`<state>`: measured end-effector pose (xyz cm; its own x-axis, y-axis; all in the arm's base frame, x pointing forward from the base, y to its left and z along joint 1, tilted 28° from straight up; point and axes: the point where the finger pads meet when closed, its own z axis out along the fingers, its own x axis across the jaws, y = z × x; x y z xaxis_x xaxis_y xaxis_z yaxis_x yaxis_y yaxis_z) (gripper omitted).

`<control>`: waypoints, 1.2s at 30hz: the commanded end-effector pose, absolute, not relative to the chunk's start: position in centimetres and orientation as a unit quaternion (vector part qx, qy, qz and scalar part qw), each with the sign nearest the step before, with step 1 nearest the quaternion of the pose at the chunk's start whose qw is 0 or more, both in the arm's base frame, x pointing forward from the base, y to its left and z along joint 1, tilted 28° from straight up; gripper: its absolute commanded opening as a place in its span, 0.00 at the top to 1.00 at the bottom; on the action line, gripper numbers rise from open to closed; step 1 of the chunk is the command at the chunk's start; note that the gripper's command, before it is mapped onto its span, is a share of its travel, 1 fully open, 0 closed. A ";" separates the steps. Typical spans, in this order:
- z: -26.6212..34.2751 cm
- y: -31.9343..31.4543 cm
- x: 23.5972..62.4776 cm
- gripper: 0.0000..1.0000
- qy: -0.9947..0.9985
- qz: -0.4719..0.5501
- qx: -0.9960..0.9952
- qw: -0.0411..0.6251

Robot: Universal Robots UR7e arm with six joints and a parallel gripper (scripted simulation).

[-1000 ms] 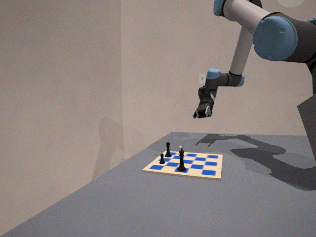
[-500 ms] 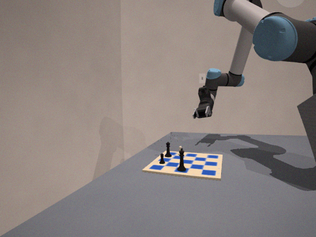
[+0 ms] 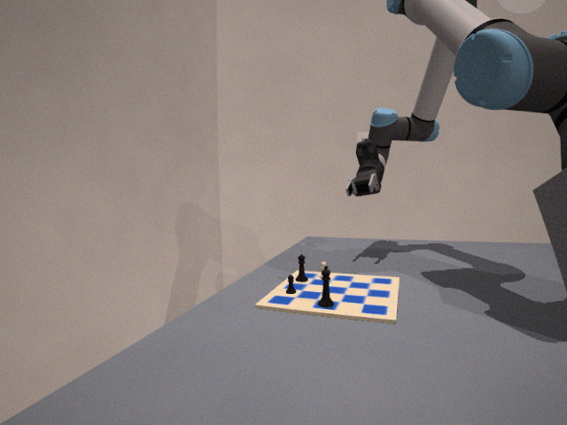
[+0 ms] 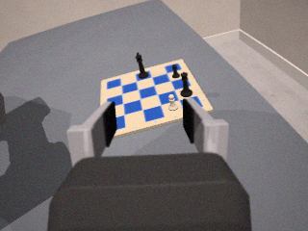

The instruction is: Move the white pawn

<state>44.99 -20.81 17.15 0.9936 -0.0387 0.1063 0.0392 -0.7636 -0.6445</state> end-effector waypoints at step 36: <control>14.0 -14.4 44.5 0.00 -0.219 -0.027 -0.946 0.238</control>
<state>44.36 -15.92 16.67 0.9550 0.2559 0.1503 0.2966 -0.8037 -0.5159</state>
